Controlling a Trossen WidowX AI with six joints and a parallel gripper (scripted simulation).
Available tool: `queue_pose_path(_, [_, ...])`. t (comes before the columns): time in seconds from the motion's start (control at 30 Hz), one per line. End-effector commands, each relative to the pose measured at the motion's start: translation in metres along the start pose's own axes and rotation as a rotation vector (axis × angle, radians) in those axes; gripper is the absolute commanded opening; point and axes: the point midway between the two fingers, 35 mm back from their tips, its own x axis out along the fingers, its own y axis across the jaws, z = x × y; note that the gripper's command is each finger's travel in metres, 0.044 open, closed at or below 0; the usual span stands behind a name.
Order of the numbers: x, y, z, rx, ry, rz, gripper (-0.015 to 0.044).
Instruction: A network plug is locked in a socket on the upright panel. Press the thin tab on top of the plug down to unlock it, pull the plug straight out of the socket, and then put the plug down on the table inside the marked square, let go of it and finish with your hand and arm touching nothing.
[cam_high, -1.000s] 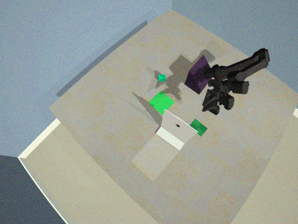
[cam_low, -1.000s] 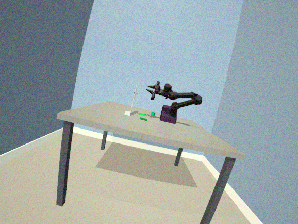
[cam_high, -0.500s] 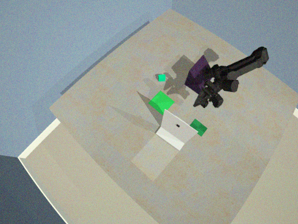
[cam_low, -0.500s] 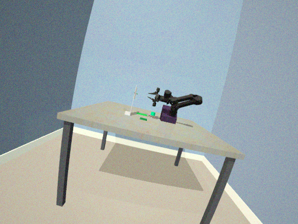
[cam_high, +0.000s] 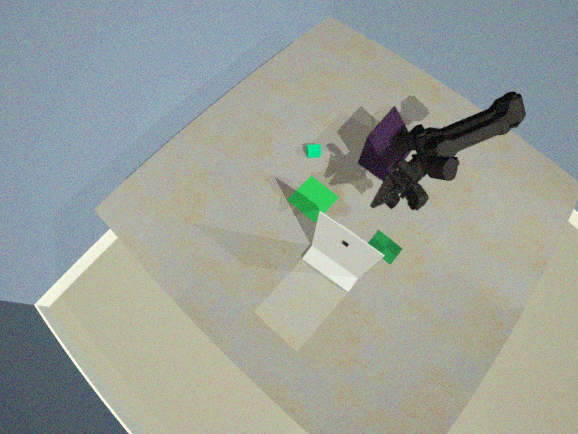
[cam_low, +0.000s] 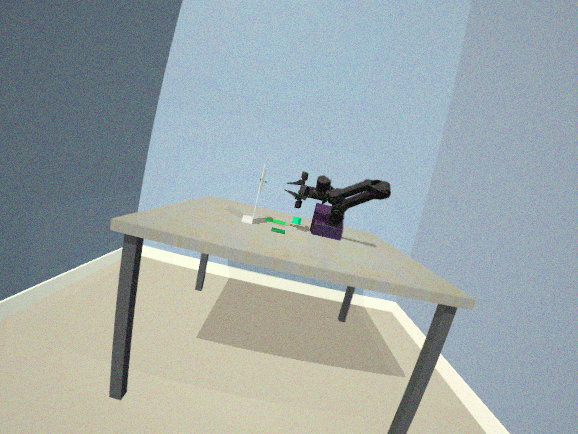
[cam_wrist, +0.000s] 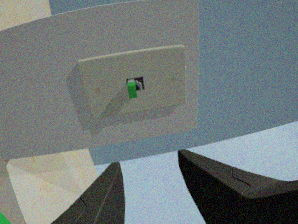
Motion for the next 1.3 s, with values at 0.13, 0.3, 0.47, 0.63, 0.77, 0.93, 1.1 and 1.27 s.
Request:
queue_pose_path(0.13, [0.016, -0.004, 0.007, -0.005, -0.004, -0.010, 0.0156])
queue_pose_path(0.3, [0.026, -0.004, 0.010, -0.005, -0.004, -0.010, 0.0156])
queue_pose_path(0.47, [0.036, -0.003, 0.011, -0.005, -0.005, -0.011, 0.0156])
queue_pose_path(0.63, [0.046, -0.001, 0.013, -0.005, -0.005, -0.011, 0.0156])
queue_pose_path(0.77, [0.049, 0.000, 0.013, -0.005, -0.005, -0.011, 0.0156])
queue_pose_path(0.93, [0.054, -0.001, 0.015, -0.005, -0.006, -0.012, 0.0156])
queue_pose_path(1.1, [0.061, -0.002, 0.017, -0.005, -0.006, -0.012, 0.0156])
queue_pose_path(1.27, [0.067, -0.002, 0.019, -0.005, -0.006, -0.012, 0.0156])
